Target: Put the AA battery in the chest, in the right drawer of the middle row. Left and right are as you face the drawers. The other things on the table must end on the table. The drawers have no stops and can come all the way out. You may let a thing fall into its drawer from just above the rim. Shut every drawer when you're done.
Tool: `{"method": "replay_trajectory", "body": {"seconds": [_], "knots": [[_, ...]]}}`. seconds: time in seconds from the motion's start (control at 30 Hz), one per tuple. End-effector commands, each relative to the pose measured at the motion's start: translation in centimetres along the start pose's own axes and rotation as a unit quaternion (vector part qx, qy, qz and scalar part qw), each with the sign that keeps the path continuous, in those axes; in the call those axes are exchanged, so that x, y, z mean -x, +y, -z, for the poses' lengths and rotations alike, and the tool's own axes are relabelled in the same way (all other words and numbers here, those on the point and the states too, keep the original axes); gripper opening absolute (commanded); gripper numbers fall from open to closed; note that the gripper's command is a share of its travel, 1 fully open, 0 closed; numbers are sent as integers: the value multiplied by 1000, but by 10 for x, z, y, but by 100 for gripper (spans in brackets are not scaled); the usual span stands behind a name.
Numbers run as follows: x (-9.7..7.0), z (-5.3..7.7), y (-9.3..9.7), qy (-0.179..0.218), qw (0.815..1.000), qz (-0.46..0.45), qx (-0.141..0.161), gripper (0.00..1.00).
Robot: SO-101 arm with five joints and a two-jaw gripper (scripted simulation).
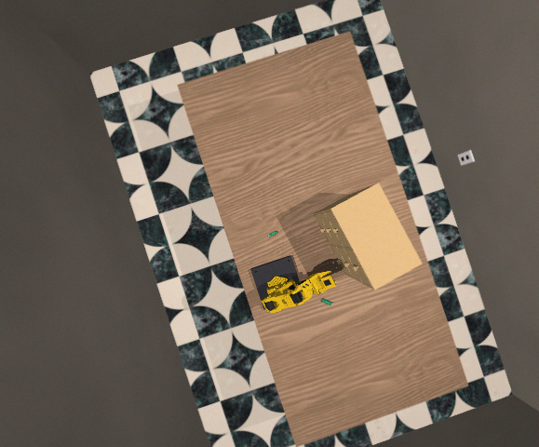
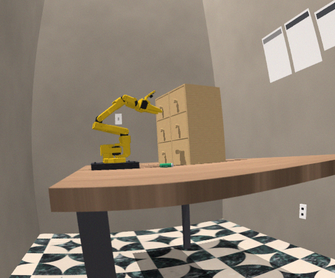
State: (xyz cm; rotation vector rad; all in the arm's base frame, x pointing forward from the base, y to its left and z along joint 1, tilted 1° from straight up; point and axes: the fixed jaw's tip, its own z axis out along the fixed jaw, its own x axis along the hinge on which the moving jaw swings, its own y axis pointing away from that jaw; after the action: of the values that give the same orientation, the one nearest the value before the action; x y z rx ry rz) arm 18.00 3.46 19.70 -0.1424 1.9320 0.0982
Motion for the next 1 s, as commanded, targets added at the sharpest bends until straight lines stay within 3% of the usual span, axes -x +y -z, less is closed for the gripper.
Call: {"method": "replay_trajectory", "body": {"seconds": [0.0,0.33,0.97], "knots": [[-1,-12,-2,-5,1000,-6,-4,21],[-21,-50,-2,-5,1000,-3,-4,21],[-21,-51,-2,-5,1000,-3,-4,21]]}}
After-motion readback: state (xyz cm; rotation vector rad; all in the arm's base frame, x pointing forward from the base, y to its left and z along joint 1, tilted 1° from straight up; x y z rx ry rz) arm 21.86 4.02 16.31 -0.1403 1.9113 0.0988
